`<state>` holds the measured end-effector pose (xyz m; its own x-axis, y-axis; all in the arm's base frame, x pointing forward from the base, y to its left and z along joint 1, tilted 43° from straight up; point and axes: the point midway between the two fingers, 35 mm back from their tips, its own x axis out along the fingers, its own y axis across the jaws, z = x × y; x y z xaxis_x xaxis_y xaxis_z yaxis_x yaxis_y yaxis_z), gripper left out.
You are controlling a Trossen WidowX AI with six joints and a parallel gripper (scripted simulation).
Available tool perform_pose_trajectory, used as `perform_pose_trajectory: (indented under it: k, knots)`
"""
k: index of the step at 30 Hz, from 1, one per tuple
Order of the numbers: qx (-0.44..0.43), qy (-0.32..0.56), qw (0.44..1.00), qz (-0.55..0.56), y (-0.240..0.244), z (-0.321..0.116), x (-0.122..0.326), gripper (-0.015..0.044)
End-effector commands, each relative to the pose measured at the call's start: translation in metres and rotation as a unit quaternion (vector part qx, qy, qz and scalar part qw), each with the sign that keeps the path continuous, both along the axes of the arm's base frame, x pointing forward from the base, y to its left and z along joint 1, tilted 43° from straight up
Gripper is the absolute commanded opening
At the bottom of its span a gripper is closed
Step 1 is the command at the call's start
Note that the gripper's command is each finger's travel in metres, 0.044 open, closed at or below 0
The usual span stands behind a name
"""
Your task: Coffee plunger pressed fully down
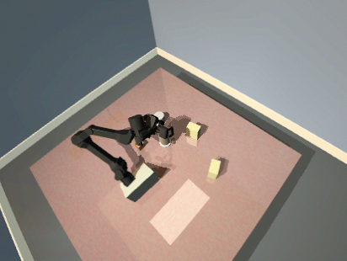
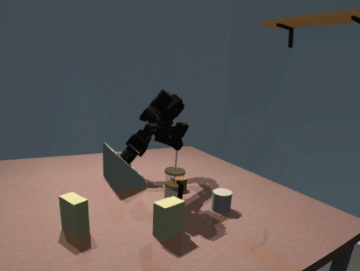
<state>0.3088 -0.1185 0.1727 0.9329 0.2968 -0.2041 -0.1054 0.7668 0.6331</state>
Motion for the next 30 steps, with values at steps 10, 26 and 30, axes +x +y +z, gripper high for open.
perform_pose_trajectory:
  k: [10,26,30]
  knots:
    - [0.015,0.017,1.0,0.008,0.023,-0.03,0.004,0.0127]
    - [0.018,0.013,1.0,0.007,0.04,-0.044,0.015,0.0127]
    - [0.018,0.012,1.0,0.007,0.04,-0.043,0.018,0.0127]
